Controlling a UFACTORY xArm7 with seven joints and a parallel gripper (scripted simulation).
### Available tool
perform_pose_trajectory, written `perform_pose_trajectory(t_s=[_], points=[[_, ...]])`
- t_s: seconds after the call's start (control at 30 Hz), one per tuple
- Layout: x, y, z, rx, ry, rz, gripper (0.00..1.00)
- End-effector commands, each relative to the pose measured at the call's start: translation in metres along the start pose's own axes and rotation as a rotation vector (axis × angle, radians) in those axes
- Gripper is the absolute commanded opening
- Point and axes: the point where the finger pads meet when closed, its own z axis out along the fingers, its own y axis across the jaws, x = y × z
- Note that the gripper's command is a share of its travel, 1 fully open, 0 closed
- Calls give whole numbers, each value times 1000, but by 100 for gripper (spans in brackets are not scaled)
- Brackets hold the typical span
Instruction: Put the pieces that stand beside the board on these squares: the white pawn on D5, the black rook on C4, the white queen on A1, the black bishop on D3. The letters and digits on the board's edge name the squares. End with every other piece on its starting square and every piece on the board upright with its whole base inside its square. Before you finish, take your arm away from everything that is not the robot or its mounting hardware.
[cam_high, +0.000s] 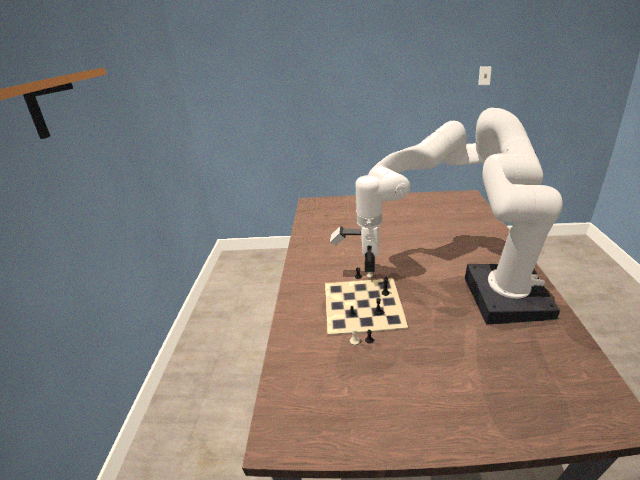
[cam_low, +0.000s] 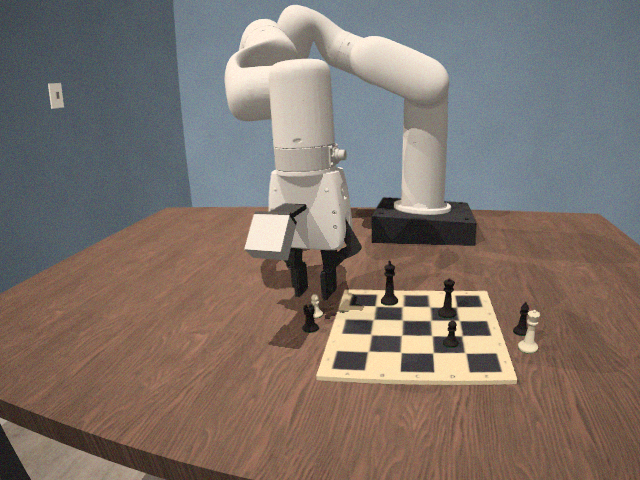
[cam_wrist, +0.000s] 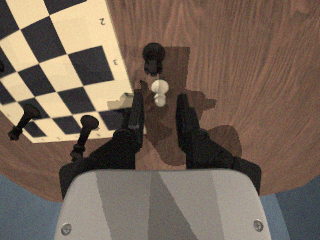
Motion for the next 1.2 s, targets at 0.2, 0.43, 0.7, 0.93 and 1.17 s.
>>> perform_pose_trajectory(t_s=[0.2,0.43,0.7,0.93,1.17], points=[[1,0,15,-1,4,0,34],[1,0,24,-1,4,0,34],[1,0,27,-1,4,0,34],[1,0,27,-1,4,0,34],[1,0,27,-1,4,0,34]])
